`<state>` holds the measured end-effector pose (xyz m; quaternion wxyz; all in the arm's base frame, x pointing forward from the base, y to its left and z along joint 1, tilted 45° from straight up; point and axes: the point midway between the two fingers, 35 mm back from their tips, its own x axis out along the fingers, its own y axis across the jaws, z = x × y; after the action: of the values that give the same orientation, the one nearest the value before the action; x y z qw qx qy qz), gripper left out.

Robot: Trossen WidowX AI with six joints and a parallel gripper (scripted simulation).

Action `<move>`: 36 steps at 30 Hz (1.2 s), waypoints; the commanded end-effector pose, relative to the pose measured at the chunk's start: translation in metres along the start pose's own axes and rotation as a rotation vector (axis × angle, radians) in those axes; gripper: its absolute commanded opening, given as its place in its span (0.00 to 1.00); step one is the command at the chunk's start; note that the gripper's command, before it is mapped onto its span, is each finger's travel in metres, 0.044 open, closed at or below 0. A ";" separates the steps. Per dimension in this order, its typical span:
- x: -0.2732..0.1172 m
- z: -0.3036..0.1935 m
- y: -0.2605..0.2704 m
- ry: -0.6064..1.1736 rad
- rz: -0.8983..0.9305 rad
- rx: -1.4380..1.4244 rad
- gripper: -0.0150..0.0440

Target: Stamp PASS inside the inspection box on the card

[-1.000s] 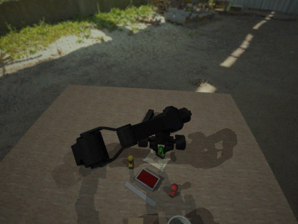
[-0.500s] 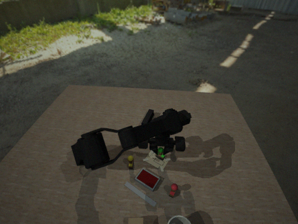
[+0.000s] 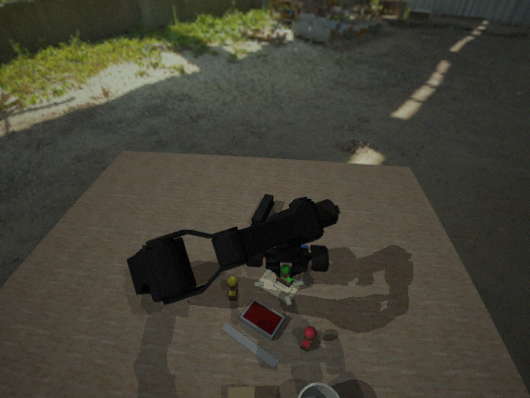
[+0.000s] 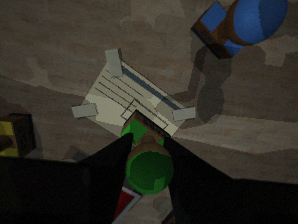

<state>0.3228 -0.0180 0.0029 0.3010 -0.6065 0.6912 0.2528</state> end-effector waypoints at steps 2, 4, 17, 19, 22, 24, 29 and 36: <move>0.004 0.000 0.001 0.004 0.001 -0.006 0.25; 0.005 0.000 0.001 0.004 0.001 -0.006 0.25; 0.014 -0.001 0.001 0.006 0.001 -0.007 0.25; 0.015 -0.001 0.002 0.006 0.001 -0.007 0.25; 0.017 -0.001 0.002 0.006 0.001 -0.007 0.25; 0.018 -0.001 0.002 0.006 0.001 -0.007 0.25; 0.022 -0.001 0.002 0.007 0.001 -0.007 0.25; 0.023 -0.001 0.002 0.007 0.001 -0.007 0.25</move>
<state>0.3184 -0.0334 -0.0122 0.2985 -0.6067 0.6919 0.2529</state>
